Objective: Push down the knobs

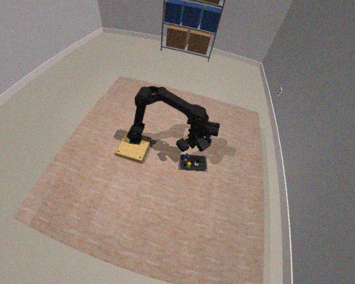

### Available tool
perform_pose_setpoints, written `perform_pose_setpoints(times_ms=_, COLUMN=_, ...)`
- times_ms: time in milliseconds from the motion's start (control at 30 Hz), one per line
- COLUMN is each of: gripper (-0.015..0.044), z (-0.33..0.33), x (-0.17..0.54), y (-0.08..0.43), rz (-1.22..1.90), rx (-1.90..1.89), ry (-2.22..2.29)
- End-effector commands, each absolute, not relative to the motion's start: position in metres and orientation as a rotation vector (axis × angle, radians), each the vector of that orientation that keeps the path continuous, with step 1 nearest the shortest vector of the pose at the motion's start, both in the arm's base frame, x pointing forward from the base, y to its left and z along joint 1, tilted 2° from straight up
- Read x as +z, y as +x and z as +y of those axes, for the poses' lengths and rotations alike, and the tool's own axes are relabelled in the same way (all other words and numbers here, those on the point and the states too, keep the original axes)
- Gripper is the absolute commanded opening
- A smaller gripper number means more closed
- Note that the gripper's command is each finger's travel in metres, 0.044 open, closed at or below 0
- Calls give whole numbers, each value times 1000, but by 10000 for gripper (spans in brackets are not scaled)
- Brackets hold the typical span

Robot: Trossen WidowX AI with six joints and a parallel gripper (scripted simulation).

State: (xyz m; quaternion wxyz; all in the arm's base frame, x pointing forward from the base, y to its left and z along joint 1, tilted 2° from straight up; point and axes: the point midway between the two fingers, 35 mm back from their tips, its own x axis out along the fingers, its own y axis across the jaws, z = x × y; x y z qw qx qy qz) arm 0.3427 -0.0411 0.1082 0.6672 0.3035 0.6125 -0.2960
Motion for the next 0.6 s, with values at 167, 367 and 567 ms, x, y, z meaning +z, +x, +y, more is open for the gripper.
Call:
perform_pose_setpoints(times_ms=167, gripper=0, z=-67, x=116, y=324, rz=1409, rx=-823, ry=783)
perform_pose_setpoints(times_ms=367, gripper=0, z=-68, x=96, y=324, rz=1409, rx=-823, ry=783)
perform_pose_setpoints(times_ms=567, gripper=0, z=-68, x=96, y=324, rz=1409, rx=-823, ry=783)
